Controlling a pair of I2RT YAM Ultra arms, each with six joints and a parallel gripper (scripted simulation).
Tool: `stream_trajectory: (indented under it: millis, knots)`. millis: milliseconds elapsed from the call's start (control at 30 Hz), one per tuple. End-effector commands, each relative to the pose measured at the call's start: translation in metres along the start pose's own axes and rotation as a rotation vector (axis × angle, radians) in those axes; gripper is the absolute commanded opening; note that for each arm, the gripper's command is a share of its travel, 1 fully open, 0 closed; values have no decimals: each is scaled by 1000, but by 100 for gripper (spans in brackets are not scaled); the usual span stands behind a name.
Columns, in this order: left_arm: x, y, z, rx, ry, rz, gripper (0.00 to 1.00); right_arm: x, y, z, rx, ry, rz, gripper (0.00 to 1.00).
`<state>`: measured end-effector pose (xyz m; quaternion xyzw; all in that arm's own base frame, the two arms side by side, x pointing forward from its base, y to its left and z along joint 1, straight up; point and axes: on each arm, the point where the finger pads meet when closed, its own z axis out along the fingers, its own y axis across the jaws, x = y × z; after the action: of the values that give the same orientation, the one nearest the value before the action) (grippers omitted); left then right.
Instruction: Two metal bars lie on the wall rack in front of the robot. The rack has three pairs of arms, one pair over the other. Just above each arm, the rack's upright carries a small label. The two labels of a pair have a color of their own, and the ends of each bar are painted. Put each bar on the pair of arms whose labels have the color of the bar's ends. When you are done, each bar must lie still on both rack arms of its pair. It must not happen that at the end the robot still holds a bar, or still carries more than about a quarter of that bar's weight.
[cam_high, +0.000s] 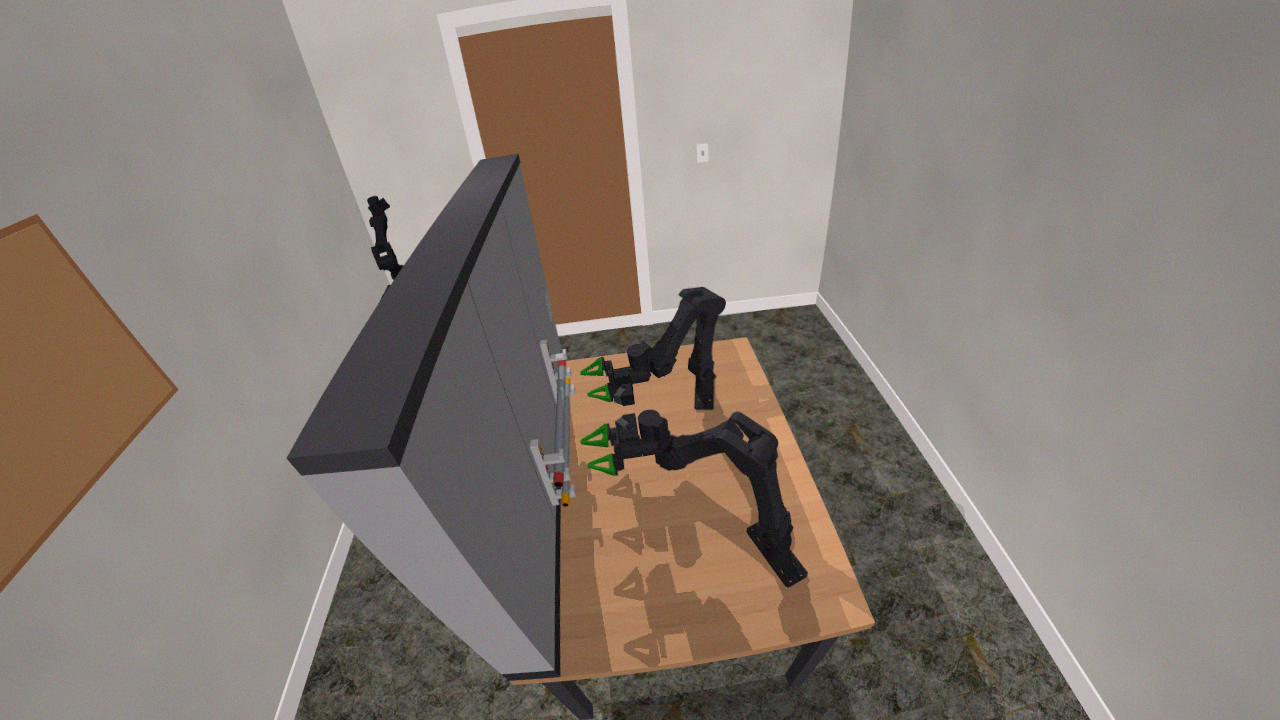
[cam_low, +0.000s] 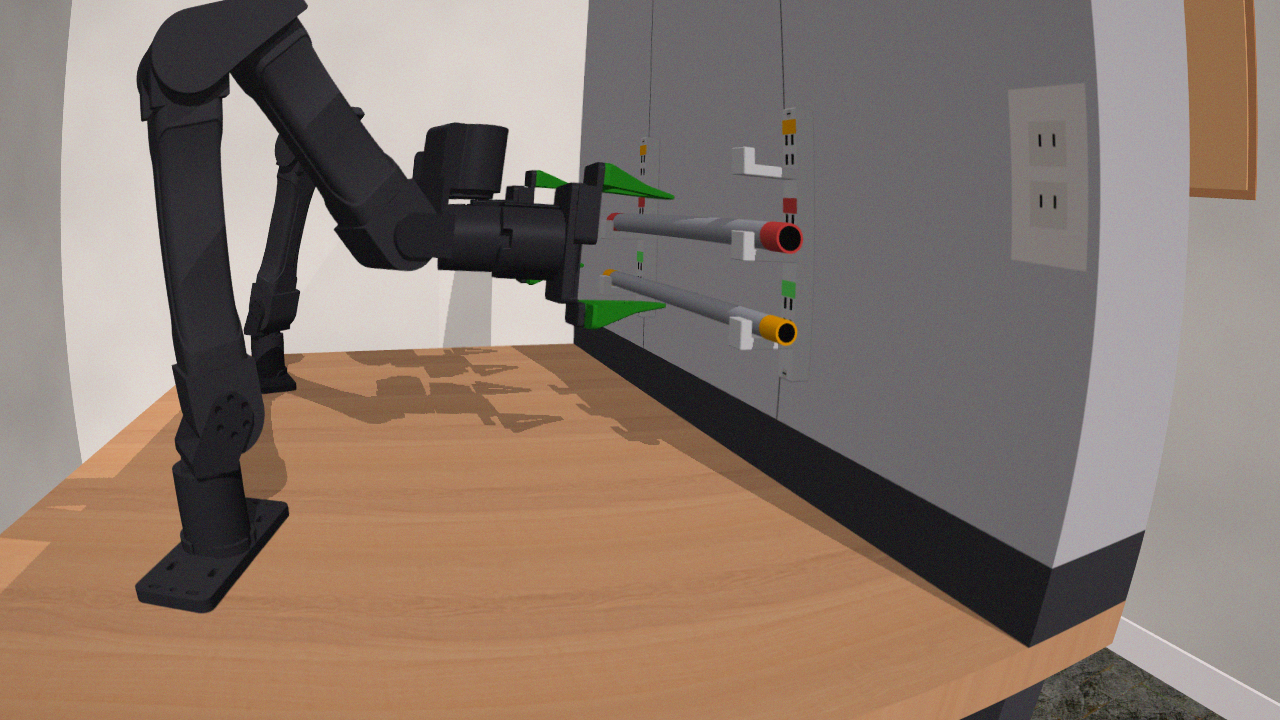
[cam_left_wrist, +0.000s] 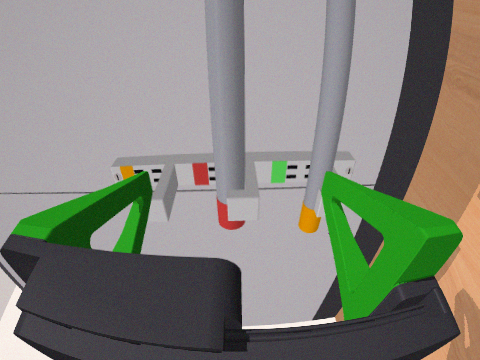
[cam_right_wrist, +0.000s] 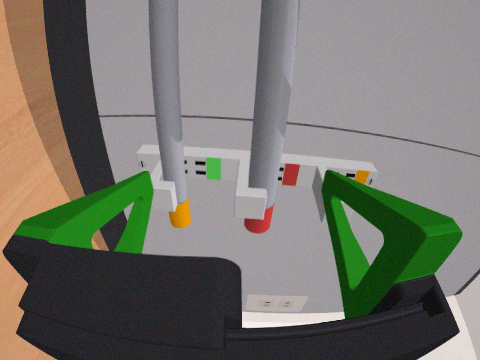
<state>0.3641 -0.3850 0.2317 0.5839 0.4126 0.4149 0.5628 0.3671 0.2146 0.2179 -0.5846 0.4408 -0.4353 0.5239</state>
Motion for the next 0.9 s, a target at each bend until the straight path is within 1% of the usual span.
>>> stream_trajectory:
  millis: [0,533,867]
  knots:
    - [2,19,2,-22,-1,-20,100,2,-33,2,72,3,47,100]
    - [2,19,2,-22,-1,-20,100,2,-33,2,72,3,47,100]
    - [2,36,2,-22,-1,-20,100,3,-50,1,72,3,47,100]
